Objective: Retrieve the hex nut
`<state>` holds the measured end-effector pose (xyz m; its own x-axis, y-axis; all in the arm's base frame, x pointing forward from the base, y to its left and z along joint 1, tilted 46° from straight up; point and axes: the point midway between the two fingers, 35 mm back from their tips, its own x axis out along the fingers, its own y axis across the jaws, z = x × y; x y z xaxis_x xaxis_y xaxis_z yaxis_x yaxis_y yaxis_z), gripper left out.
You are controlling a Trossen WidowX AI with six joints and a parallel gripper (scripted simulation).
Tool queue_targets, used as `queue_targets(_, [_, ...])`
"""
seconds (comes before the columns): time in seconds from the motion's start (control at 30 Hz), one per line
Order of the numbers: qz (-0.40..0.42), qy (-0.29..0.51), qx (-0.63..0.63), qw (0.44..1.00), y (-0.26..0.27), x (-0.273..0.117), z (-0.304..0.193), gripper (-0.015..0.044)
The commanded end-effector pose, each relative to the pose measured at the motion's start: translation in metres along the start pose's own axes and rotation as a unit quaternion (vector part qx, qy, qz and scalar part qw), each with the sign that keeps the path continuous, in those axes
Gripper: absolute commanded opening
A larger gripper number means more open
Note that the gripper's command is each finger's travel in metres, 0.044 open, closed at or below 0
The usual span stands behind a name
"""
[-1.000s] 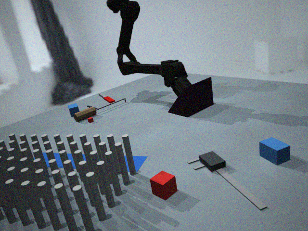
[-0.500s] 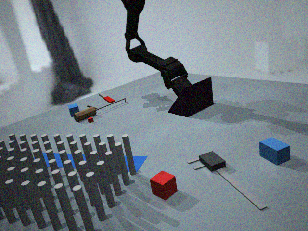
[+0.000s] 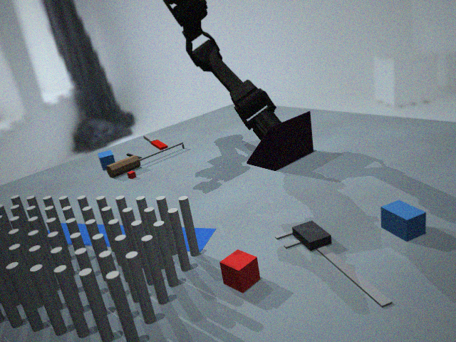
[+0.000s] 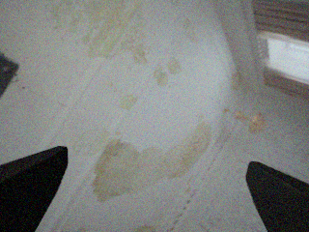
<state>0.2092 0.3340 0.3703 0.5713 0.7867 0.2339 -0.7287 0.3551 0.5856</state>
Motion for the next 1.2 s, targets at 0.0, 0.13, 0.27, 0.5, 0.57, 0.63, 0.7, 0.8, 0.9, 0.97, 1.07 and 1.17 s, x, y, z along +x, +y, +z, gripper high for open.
queue_targets(0.0, [-0.104,0.023,-0.087,0.991,-0.076,0.003,-0.016,0.0440])
queue_targets(0.13, [-0.187,0.052,-0.155,0.969,-0.139,-0.005,-0.027,0.0440])
queue_targets(0.27, [-0.265,0.092,-0.217,0.935,-0.201,-0.023,-0.036,0.0440])
queue_targets(0.5, [-0.387,0.186,-0.303,0.851,-0.299,-0.078,-0.049,0.0440])
queue_targets(0.57, [-0.417,0.218,-0.322,0.822,-0.324,-0.098,-0.054,0.0440])
queue_targets(0.63, [-0.444,0.252,-0.337,0.791,-0.347,-0.121,-0.058,0.0440])
queue_targets(0.7, [-0.467,0.285,-0.348,0.761,-0.367,-0.143,-0.062,0.0440])
queue_targets(0.8, [-0.476,0.300,-0.352,0.748,-0.375,-0.154,-0.064,0.0440])
queue_targets(0.9, [-0.476,0.300,-0.352,0.748,-0.375,-0.154,-0.064,0.0440])
queue_targets(0.97, [-0.476,0.300,-0.352,0.748,-0.375,-0.154,-0.064,0.0440])
queue_targets(1.07, [-0.476,0.300,-0.352,0.748,-0.375,-0.154,-0.064,0.0440])
queue_targets(1.17, [-0.476,0.300,-0.352,0.748,-0.375,-0.154,-0.064,0.0440])
